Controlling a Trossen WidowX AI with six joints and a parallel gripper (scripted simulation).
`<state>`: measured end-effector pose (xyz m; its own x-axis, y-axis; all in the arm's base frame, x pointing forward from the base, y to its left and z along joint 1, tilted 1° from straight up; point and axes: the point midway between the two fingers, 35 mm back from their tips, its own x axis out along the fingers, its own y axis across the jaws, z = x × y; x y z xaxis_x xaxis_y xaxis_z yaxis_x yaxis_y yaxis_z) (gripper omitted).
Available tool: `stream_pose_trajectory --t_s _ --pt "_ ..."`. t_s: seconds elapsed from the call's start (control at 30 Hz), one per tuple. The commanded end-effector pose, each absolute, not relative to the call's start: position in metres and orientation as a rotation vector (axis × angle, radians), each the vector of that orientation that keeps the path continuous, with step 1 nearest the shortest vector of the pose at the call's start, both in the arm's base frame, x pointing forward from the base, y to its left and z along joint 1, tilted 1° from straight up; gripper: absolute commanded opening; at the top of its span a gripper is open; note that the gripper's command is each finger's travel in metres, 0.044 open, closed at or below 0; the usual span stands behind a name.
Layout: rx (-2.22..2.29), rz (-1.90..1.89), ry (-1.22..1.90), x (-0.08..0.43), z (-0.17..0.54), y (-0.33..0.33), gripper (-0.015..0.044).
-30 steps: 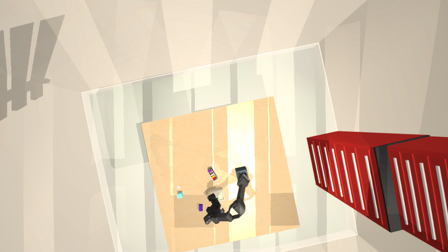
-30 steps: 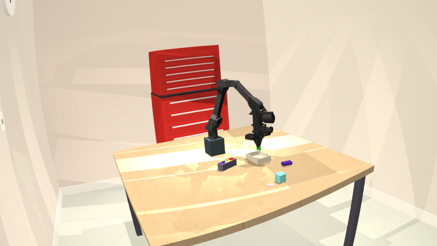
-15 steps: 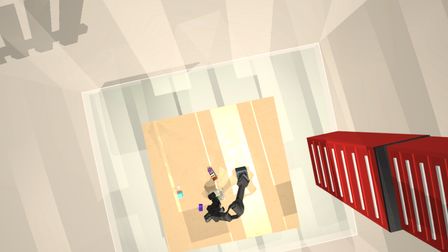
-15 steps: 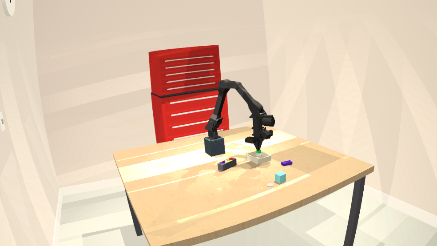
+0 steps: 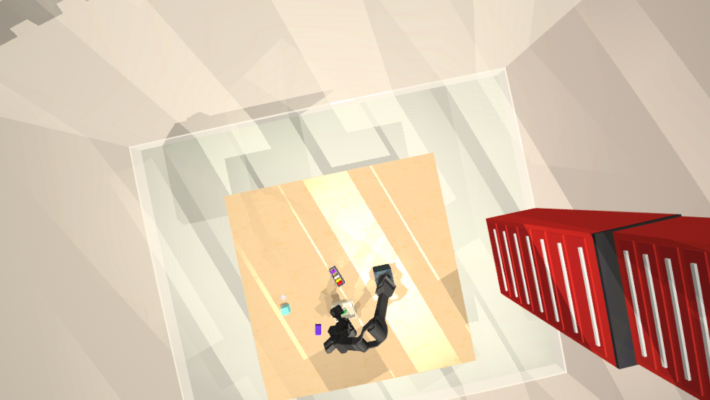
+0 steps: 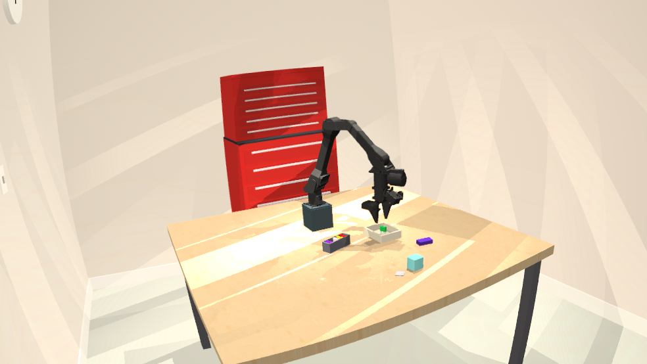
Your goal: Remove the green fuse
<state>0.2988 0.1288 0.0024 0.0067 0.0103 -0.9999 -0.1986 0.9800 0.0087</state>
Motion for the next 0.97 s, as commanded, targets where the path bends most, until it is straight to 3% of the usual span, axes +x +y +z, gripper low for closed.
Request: stream_pose_trajectory --t_s 0.0,0.93 --pt "-0.141 0.167 1.540 0.3012 0.0326 0.1298 0.0330" --pt "-0.145 0.167 1.542 0.3006 0.0298 0.1294 0.0330"
